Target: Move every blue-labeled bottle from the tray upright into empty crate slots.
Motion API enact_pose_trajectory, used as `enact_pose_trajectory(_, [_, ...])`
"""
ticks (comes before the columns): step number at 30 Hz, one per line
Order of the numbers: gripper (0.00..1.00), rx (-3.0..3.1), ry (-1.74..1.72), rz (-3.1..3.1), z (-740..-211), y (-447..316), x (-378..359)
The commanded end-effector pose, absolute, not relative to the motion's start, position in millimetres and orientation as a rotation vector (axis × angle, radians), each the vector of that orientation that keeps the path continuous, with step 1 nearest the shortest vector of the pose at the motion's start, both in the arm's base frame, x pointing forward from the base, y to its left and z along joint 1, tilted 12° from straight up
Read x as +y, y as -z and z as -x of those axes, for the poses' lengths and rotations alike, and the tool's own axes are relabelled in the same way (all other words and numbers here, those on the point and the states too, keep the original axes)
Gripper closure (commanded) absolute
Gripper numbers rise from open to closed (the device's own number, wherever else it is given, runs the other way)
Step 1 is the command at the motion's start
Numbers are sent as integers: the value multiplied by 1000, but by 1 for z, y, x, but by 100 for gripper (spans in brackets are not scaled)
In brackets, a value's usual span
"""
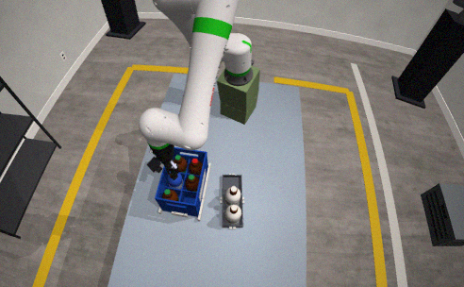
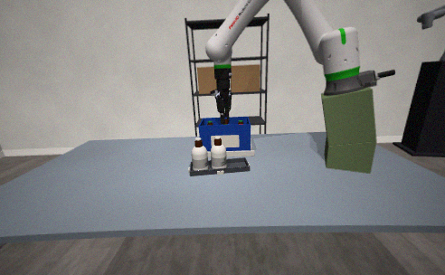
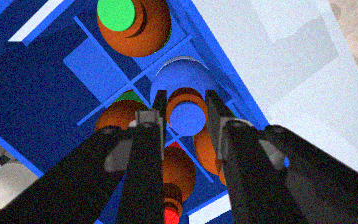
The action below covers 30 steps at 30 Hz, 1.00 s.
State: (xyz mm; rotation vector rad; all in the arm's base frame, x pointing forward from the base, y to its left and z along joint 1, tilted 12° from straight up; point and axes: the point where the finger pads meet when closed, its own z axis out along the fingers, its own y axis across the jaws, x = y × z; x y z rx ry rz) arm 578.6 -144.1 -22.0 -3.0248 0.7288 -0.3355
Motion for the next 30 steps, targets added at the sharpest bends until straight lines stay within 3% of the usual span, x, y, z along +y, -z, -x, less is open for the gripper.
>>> enact_pose_trajectory(1, [90,728,339,3025,-579,21,-144])
enact_pose_trajectory(30, [90,728,339,3025,-581,26,-145])
